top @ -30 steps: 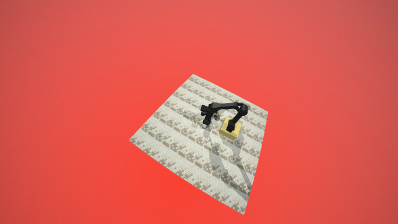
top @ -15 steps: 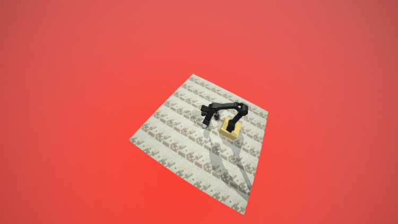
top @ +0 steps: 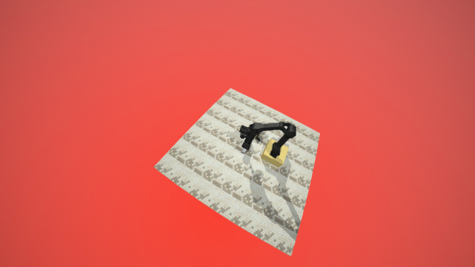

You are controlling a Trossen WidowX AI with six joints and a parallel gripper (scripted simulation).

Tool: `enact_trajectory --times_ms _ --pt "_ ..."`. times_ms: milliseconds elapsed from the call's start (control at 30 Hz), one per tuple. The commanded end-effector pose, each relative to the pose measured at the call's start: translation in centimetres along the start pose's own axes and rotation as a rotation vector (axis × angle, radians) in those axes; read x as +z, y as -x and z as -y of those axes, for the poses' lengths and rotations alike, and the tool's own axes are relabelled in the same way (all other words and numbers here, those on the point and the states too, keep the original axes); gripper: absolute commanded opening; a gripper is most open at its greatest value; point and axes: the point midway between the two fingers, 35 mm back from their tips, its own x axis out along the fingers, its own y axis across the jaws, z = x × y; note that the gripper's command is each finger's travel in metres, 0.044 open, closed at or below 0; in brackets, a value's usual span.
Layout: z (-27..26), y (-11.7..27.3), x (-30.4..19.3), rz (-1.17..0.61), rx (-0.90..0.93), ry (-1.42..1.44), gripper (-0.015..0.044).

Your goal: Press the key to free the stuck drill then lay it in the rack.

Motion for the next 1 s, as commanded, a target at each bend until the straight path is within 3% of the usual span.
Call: enact_trajectory --times_ms 0,267,400,600,833,967 --pt "-0.1 -2.3 -0.7 -0.054 -0.003 0.0 0.0" --pt "-0.1 -2.7 -0.7 -0.054 -0.003 0.0 0.0" --pt "-0.1 -0.7 -0.1 -0.053 -0.003 0.0 0.0105" --pt "-0.1 5.3 0.6 -0.053 -0.003 0.0 0.0262" --pt "1.2 3.8 1.1 -0.034 -0.005 0.134 0.044" --pt "3.9 2.2 1.9 -0.03 -0.01 0.425 0.044"
